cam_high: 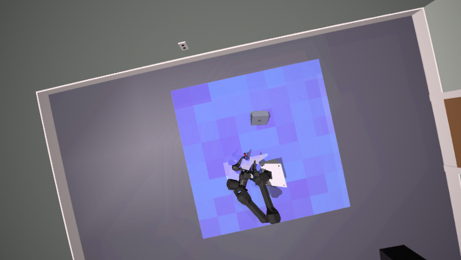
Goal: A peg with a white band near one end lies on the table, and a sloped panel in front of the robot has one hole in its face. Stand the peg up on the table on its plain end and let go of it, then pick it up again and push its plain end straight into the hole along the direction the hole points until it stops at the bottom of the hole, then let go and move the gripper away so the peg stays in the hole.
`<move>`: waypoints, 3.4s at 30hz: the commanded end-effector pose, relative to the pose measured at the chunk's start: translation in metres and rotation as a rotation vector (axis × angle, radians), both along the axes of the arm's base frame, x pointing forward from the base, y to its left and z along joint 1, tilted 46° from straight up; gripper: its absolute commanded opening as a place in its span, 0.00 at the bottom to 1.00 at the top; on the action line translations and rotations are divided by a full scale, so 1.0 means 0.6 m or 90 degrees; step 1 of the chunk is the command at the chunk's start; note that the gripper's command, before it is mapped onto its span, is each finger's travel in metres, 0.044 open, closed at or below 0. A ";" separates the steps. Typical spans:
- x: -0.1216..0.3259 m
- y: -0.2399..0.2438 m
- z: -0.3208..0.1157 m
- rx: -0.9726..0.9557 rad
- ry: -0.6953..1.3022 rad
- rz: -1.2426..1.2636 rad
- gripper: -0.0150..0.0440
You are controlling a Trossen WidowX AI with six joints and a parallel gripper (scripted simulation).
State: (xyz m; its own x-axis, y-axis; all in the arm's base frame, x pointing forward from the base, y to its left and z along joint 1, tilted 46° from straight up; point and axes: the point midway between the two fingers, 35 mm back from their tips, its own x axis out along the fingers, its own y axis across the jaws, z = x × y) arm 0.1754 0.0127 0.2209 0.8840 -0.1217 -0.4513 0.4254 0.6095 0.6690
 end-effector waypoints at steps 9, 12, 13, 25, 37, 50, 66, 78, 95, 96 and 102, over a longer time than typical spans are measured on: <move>0.002 0.011 -0.027 -0.081 0.122 0.078 1.00; 0.003 0.016 -0.041 -0.101 0.176 0.108 1.00; 0.003 0.018 -0.046 -0.107 0.194 0.118 1.00; -0.004 0.037 -0.096 -0.118 0.408 0.255 1.00; -0.013 0.058 -0.124 -0.017 0.570 0.404 1.00; 0.001 0.082 -0.116 0.211 0.628 0.550 1.00; 0.027 0.087 -0.102 0.351 0.594 0.595 1.00; 0.024 0.112 -0.127 0.350 0.594 0.594 1.00; 0.022 0.144 -0.160 0.348 0.594 0.593 1.00; 0.022 0.146 -0.162 0.348 0.593 0.593 1.00; 0.020 0.158 -0.172 0.349 0.593 0.594 1.00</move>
State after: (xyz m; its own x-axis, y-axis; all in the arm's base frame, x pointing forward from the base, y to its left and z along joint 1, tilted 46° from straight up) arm 0.1898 0.1044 0.1204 -0.0982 0.7034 -0.7040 0.4245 0.6694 0.6096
